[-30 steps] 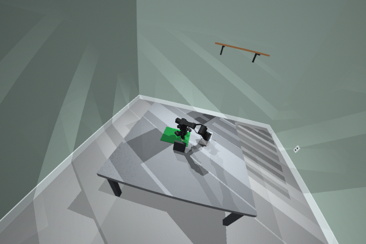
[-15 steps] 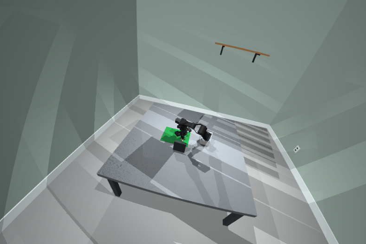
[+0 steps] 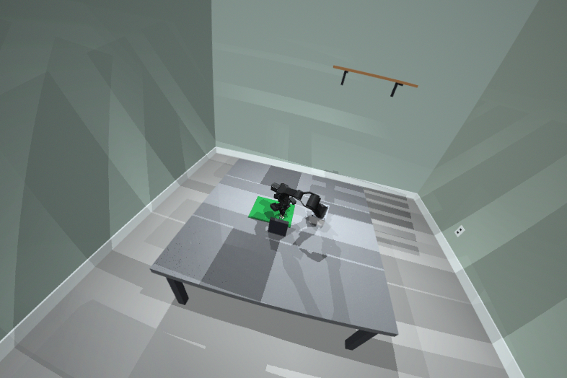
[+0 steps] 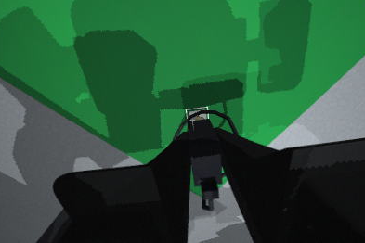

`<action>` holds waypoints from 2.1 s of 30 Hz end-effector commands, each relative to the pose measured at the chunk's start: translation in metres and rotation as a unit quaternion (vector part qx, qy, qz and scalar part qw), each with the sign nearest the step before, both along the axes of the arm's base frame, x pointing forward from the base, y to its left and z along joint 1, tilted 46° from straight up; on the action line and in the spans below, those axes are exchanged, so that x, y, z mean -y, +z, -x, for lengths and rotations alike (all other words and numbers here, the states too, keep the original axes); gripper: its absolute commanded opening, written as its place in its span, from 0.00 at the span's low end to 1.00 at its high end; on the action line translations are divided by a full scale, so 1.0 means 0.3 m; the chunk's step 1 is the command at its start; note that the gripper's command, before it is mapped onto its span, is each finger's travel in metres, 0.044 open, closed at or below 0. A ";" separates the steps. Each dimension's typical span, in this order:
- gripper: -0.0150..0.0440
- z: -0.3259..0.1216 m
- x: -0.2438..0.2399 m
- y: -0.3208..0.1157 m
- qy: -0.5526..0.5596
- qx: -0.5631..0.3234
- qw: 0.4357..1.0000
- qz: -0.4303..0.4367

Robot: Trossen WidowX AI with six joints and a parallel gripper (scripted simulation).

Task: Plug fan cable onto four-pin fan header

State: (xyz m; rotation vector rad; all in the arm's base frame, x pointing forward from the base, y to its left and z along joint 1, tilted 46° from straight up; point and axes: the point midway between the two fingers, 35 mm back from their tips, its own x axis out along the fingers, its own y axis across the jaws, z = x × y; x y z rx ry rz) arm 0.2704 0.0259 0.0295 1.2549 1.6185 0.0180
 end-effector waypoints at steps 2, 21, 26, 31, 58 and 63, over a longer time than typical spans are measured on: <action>0.25 -0.005 -0.004 0.000 0.002 0.004 1.000 -0.001; 0.25 0.009 -0.007 -0.007 -0.003 -0.001 1.000 -0.002; 0.25 0.013 -0.008 -0.008 -0.005 -0.003 1.000 -0.002; 0.25 0.017 -0.008 -0.010 -0.007 -0.005 1.000 -0.002; 0.25 0.009 -0.012 -0.015 -0.004 -0.002 1.000 -0.002; 0.25 0.008 -0.014 -0.016 -0.003 -0.001 1.000 -0.002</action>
